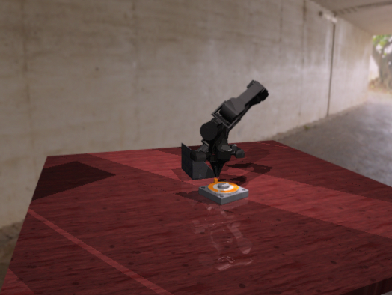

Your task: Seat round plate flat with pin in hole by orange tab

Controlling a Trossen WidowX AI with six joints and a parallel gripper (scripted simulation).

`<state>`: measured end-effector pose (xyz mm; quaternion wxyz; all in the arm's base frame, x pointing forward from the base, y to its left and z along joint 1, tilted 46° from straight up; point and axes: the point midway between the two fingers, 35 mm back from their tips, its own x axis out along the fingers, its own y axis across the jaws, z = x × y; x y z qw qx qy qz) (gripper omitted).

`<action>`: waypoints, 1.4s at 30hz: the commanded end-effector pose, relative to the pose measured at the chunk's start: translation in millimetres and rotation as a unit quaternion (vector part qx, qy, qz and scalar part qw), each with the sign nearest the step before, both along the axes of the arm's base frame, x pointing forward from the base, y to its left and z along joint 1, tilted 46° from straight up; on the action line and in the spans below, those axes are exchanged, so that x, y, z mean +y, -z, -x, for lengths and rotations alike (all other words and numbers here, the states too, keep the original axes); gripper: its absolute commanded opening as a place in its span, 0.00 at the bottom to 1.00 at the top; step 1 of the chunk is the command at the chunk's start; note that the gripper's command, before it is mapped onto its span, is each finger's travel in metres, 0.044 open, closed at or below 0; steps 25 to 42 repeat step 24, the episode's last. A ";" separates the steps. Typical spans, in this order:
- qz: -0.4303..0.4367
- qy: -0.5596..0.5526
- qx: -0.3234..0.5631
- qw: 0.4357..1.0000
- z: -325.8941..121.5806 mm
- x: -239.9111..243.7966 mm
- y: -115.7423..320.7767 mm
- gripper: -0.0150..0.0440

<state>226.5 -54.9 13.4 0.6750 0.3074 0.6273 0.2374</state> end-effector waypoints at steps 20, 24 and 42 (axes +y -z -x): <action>0.000 0.002 0.001 1.000 1.9 -26.5 -23.6 0.25; 0.000 0.002 0.001 1.000 1.9 -26.5 -23.6 0.25; 0.000 0.002 0.001 1.000 1.9 -26.5 -23.6 0.25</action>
